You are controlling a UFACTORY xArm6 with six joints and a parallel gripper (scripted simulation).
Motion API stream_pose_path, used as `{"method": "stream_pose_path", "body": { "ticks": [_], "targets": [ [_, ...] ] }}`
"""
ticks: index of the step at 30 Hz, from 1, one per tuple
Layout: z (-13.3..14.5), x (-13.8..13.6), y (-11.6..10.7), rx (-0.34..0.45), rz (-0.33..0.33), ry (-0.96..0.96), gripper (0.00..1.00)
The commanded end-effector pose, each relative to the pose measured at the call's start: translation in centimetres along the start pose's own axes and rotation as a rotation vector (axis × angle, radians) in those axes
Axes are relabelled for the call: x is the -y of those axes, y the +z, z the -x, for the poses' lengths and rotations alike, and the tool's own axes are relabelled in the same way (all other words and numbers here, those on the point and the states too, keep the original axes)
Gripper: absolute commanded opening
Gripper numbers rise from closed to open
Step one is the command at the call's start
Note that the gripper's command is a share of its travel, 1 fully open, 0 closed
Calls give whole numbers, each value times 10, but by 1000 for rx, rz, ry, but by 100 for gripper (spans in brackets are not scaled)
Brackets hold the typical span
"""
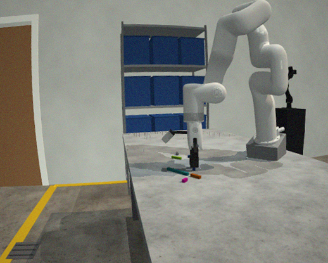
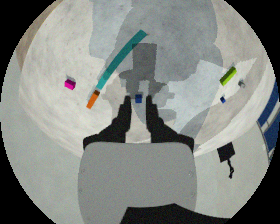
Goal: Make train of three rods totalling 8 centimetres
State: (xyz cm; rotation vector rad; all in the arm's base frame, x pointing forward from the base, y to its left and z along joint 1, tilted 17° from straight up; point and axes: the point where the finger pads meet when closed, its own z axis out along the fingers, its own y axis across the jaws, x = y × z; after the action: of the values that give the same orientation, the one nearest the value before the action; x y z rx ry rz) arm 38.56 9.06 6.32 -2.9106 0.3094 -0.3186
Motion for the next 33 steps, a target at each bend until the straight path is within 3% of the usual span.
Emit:
{"method": "stream_pose_path", "body": {
  "ticks": [1, 33],
  "targets": [
    [-1, 1, -1, -3, -1, 0, 24],
    [-1, 1, 7, -3, -1, 0, 24]
  ]
}}
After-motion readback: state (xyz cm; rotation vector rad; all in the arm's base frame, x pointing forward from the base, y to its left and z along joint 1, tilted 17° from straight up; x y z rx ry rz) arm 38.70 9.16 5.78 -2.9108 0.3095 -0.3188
